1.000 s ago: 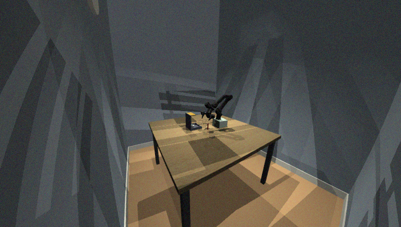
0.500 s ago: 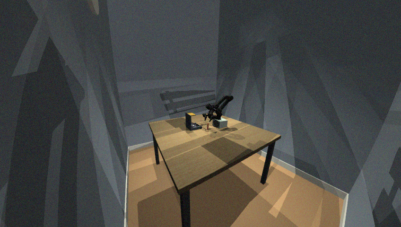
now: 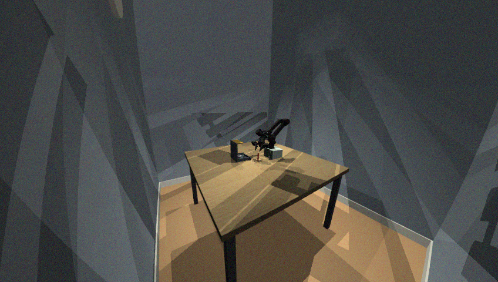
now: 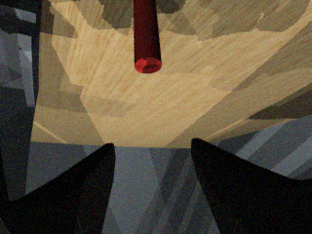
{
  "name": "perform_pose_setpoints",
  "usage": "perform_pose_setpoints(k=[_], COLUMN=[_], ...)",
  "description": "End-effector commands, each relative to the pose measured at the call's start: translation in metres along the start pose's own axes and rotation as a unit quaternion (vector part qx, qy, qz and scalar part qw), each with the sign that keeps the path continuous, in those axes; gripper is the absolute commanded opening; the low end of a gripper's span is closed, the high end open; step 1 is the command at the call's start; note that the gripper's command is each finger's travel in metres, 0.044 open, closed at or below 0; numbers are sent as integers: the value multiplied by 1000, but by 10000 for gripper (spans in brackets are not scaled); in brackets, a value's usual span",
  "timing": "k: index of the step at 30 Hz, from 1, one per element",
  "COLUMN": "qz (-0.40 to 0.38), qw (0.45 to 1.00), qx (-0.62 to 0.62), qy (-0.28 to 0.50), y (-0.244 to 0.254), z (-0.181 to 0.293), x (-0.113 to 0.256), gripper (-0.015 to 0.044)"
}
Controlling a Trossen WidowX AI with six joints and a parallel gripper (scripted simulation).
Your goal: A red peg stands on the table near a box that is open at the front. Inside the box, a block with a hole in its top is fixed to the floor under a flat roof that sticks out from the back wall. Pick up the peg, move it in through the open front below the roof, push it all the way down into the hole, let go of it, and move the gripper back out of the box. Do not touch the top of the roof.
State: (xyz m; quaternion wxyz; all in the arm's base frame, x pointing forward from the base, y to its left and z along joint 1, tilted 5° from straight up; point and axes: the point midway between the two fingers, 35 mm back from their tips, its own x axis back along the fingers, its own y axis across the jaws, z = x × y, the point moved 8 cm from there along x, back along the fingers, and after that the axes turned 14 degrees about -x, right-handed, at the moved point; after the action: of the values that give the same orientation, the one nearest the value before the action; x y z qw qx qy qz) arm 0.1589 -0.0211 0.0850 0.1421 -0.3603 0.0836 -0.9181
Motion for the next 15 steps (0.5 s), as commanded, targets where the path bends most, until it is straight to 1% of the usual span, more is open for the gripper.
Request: perform_pose_setpoints(k=[1,15], qz=[-1,3], qw=[1000,1000], qx=[-3,-6], qy=[-2,-11], y=[2,10], z=[-2,-14], x=[-4,-21], gripper=[220,220])
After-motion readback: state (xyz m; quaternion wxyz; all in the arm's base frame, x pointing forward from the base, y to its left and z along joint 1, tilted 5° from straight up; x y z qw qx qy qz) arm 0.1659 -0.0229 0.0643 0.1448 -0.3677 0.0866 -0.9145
